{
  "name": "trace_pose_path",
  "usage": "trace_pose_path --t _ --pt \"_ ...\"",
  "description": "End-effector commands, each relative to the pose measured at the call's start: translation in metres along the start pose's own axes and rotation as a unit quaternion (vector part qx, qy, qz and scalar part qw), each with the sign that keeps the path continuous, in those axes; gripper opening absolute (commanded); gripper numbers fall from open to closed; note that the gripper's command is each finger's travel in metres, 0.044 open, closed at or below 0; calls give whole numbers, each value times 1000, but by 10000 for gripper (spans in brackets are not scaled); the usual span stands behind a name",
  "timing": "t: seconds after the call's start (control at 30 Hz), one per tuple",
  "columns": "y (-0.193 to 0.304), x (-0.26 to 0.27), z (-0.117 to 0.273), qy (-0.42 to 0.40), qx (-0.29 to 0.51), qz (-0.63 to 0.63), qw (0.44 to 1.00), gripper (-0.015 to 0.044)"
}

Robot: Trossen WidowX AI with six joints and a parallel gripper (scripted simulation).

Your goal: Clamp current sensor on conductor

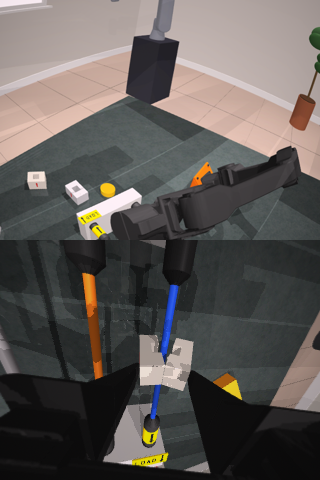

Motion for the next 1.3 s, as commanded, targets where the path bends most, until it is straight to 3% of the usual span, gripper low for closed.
trace_pose_path --t 0.0,0.4,1.17,1.27 --pt "0 0 0 0 0 1 1000 0" --pt "0 -2 0 -8 -1 1 1000 0" --pt "4 -23 -6 -114 -20 -3 993 0" --pt "3 -21 -5 -102 -19 -5 995 79"
Point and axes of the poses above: the point midway between the two fingers, 35 mm back from their tips, its own z axis back along the fingers, its own x axis across the jaws, y = z × x, the point moved 5 cm from there along z, back along the fingers, and after that the axes turned 10 degrees about z, right-handed, at the moved point
